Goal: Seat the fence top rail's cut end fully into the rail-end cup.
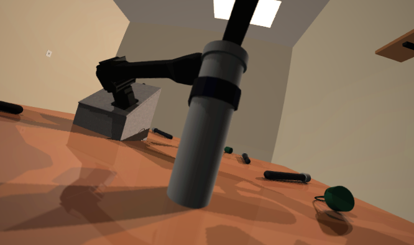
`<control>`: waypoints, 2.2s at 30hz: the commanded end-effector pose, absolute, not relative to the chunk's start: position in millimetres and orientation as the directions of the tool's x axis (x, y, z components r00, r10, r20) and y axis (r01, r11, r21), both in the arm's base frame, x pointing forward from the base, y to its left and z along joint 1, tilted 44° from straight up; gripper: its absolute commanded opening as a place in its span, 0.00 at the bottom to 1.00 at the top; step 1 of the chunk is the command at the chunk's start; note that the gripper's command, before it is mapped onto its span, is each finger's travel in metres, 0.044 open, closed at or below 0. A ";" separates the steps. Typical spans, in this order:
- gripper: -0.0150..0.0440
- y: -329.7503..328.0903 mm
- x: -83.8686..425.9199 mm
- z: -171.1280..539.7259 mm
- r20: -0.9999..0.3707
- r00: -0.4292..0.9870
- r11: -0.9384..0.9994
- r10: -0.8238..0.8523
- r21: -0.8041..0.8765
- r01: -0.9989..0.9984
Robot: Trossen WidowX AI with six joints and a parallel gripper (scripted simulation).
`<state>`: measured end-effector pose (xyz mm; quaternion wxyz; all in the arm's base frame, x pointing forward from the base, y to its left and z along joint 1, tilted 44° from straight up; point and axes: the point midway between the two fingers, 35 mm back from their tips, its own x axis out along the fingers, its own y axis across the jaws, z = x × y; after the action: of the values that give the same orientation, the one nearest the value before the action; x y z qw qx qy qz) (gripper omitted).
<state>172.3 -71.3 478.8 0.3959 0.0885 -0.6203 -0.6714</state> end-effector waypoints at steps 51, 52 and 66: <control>1.00 -190.2 134.1 427.6 -0.366 0.499 0.098 -0.785 0.722 0.685; 1.00 -189.9 145.2 422.6 -0.381 0.518 0.124 -0.766 0.703 0.701; 1.00 -110.3 293.3 343.8 -0.560 0.678 0.598 -0.477 0.358 0.717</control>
<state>274.3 -130.9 356.8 0.8532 0.3236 0.1752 -0.3696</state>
